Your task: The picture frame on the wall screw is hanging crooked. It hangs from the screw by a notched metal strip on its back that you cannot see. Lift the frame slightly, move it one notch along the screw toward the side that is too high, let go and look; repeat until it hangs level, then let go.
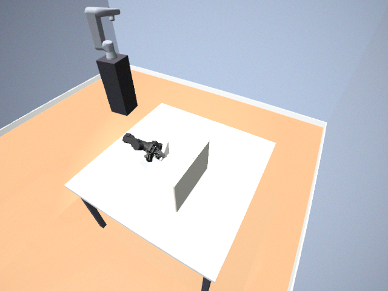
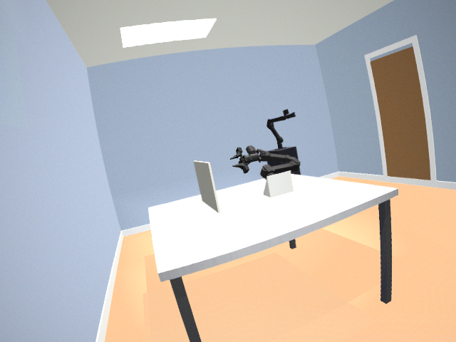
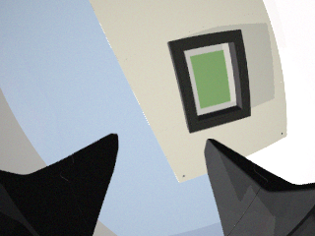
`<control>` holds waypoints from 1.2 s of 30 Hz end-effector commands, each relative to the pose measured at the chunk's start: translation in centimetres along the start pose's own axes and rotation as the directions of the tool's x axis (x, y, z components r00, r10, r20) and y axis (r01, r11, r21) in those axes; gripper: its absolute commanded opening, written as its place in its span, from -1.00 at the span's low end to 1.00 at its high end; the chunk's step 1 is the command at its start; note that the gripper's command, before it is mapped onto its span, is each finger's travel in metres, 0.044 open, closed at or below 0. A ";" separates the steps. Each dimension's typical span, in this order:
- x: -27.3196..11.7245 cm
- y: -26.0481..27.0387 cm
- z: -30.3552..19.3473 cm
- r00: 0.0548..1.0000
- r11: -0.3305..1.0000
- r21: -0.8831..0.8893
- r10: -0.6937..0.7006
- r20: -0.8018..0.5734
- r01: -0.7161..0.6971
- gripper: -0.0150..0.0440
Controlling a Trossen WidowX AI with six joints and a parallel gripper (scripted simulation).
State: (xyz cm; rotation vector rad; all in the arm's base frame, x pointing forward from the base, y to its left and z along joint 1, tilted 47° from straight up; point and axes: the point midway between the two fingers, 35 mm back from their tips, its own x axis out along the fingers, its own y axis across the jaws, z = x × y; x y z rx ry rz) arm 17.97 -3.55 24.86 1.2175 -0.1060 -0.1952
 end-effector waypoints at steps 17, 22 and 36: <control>5.4 -1.9 -0.6 1.000 0.982 -0.189 0.007 -0.007 -0.008 0.39; 7.8 -4.2 -0.7 1.000 0.949 -0.314 0.003 0.006 -0.001 0.39; 7.7 -4.3 -0.7 1.000 0.948 -0.319 0.003 0.007 0.000 0.39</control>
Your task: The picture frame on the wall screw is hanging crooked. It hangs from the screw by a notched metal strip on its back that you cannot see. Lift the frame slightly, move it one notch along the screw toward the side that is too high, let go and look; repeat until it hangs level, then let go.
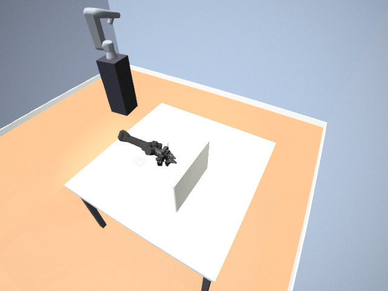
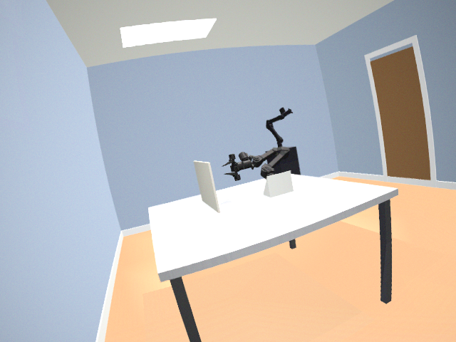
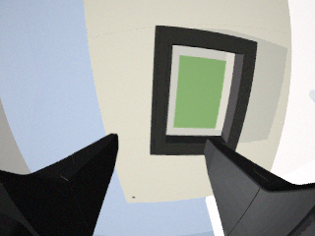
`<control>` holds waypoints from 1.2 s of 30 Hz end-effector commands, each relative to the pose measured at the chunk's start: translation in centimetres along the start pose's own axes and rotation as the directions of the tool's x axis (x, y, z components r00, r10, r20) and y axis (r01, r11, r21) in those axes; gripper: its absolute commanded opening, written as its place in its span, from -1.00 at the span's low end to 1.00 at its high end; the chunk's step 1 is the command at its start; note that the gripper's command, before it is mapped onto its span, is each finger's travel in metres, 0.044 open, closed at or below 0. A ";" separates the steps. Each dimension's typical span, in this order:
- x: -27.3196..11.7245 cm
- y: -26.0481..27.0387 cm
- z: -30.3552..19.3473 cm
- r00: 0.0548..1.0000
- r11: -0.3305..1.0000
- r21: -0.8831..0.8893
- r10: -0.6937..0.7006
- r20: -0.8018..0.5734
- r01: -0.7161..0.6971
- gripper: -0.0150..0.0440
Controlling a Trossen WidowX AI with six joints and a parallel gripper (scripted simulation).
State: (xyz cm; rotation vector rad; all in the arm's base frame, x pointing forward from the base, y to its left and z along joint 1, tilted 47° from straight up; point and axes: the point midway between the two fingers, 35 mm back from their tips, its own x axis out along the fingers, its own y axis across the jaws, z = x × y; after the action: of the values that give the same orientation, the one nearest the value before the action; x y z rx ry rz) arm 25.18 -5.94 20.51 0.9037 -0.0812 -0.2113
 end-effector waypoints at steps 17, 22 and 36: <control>6.5 0.3 0.2 1.000 1.000 -0.010 0.005 -0.002 -0.005 0.39; 8.0 0.0 -0.1 1.000 1.000 -0.010 0.006 -0.002 -0.006 0.39; 8.0 0.0 -0.1 1.000 1.000 -0.010 0.006 -0.002 -0.006 0.39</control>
State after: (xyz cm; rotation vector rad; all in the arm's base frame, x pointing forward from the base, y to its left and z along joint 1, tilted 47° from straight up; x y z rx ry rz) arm 33.01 -7.54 20.24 0.9000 -0.0773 -0.2015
